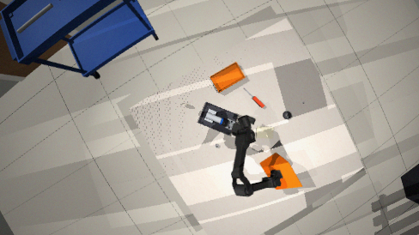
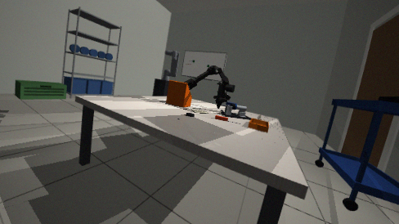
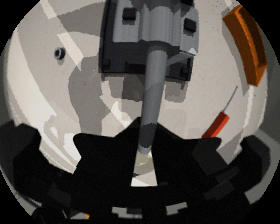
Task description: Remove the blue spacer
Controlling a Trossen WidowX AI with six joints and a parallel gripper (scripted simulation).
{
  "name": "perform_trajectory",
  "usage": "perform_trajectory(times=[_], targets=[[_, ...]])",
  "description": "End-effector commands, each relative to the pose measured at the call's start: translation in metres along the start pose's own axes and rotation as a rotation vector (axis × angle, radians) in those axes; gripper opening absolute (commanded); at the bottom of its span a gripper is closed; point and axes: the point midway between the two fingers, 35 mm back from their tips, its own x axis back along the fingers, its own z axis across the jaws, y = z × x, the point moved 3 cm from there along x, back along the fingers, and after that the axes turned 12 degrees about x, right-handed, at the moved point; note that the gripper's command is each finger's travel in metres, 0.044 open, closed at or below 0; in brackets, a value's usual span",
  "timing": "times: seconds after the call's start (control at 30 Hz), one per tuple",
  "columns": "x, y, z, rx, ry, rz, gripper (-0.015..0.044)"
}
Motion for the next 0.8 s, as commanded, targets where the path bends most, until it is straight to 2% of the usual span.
perform_trajectory(times=[0.0,0.77], targets=[[0.0003,-0.0015,-0.0002,0.000,-0.002,0.003,0.0000],[0.0003,-0.0037,0.0002,0.000,-0.002,0.003,0.0000]])
